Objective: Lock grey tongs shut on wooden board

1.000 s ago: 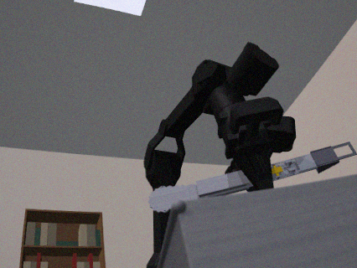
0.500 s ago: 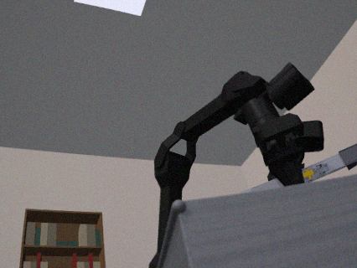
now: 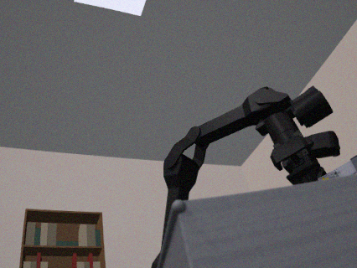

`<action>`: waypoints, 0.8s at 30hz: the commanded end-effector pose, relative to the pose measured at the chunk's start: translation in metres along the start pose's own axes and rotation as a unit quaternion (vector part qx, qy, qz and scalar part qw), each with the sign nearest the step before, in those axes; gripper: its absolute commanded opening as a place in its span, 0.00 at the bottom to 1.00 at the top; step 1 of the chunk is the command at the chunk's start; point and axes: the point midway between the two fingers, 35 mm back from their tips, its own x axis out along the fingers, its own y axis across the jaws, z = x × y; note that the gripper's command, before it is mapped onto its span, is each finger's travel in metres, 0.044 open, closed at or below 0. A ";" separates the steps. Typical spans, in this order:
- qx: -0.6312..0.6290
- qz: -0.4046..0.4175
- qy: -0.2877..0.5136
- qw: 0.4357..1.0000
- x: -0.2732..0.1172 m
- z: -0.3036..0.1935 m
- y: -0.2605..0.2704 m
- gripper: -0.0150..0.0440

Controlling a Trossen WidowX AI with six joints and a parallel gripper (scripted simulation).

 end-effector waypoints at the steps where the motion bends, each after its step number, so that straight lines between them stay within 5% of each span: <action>1: 0.041 0.001 -0.004 0.999 -0.003 0.002 0.020 0.00; 24: 0.188 0.005 -0.003 0.982 -0.004 -0.003 0.099 0.00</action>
